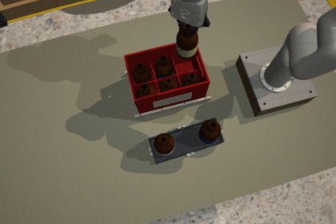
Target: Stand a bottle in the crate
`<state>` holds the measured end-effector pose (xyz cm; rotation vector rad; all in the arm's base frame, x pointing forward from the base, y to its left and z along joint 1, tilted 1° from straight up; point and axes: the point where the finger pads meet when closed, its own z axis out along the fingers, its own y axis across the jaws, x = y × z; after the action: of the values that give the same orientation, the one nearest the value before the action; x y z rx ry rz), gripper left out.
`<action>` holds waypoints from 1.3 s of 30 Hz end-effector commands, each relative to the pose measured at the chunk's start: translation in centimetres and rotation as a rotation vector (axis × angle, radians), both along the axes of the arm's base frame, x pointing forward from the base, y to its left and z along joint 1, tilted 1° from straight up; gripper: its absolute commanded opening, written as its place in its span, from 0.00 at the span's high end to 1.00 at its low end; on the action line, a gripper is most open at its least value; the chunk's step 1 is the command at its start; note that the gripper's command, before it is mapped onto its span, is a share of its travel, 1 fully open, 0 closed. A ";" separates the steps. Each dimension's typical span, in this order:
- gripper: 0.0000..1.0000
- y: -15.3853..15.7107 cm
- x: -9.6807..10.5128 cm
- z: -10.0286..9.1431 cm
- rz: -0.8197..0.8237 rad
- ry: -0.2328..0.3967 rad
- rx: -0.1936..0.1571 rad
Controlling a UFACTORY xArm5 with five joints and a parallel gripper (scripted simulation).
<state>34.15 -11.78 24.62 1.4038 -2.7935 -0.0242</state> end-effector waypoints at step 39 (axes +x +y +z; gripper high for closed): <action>1.00 -0.1 0.1 -0.2 0.000 -0.004 -0.001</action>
<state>34.14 -11.87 24.43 1.4038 -2.7936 -0.0241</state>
